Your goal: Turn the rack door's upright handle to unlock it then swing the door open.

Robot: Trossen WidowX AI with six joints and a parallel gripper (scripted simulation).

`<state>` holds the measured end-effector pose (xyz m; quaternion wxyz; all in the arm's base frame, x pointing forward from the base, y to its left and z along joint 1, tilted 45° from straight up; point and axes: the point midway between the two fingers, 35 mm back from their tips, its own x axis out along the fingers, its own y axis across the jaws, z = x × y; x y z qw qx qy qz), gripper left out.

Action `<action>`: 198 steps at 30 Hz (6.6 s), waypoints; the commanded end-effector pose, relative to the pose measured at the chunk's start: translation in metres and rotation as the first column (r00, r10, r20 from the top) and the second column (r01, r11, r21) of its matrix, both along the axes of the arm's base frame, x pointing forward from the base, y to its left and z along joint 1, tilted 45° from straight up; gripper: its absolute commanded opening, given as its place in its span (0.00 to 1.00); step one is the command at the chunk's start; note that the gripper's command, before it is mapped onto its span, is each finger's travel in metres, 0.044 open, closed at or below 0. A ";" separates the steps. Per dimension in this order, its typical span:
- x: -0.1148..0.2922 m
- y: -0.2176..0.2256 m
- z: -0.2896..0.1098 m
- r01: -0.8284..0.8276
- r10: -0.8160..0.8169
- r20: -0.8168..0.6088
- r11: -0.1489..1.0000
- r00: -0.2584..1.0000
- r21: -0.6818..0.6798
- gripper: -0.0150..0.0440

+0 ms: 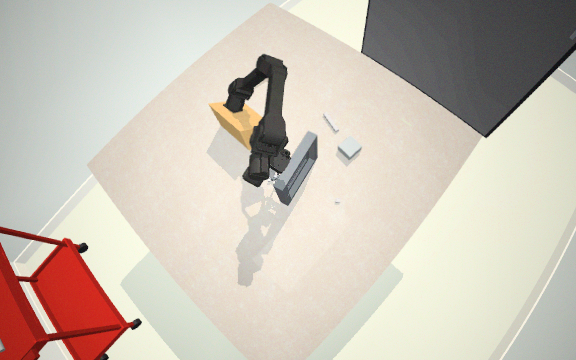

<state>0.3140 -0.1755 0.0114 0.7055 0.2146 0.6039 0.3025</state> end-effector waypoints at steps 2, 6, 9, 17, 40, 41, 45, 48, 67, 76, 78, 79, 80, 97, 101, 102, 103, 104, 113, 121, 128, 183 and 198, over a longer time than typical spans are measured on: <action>0.001 0.007 -0.006 0.002 -0.002 -0.003 1.000 1.000 0.004 0.74; 0.001 0.012 -0.010 0.002 -0.002 -0.003 1.000 1.000 0.005 0.74; 0.001 0.015 -0.014 0.002 -0.002 -0.003 1.000 1.000 0.005 0.74; 0.001 0.025 -0.023 0.001 -0.001 -0.002 1.000 1.000 0.006 0.74; 0.001 0.027 -0.024 0.001 -0.001 -0.002 1.000 1.000 0.006 0.28; 0.001 0.027 -0.024 0.001 -0.001 -0.002 1.000 1.000 0.006 0.28; 0.001 0.027 -0.024 0.025 -0.025 -0.024 1.000 0.999 0.009 0.28; 0.001 0.027 -0.024 0.125 -0.123 -0.121 0.992 0.985 0.014 0.28; 0.001 0.027 -0.024 0.680 -0.610 -0.653 0.708 0.449 -0.193 0.28; 0.001 0.027 -0.024 0.781 -0.659 -0.752 0.483 0.025 -0.397 0.28; 0.001 0.027 -0.024 0.785 -0.650 -0.756 0.431 -0.073 -0.446 0.28; 0.001 0.027 -0.024 0.784 -0.644 -0.756 0.405 -0.122 -0.471 0.28; 0.001 0.027 -0.024 0.781 -0.635 -0.753 0.379 -0.170 -0.496 0.28; 0.001 0.027 -0.024 0.759 -0.593 -0.733 0.292 -0.334 -0.582 0.36; 0.001 0.027 -0.024 0.759 -0.593 -0.733 0.292 -0.334 -0.582 0.54; 0.001 0.027 -0.024 0.759 -0.593 -0.733 0.292 -0.334 -0.582 0.59; 0.001 0.027 -0.024 0.759 -0.593 -0.733 0.292 -0.334 -0.582 0.63; 0.001 0.027 -0.024 0.759 -0.593 -0.733 0.292 -0.334 -0.582 0.68; 0.001 0.027 -0.024 0.785 -0.650 -0.756 0.432 -0.071 -0.445 0.74; 0.001 0.027 -0.024 0.727 -0.640 -0.700 0.638 0.317 -0.255 0.74; 0.001 0.027 -0.024 0.591 -0.542 -0.569 0.798 0.619 -0.117 0.74; 0.001 0.027 -0.024 -0.642 0.778 0.607 0.384 -0.162 -0.664 0.74; 0.001 0.027 -0.024 -0.642 0.778 0.607 0.384 -0.162 -0.664 0.63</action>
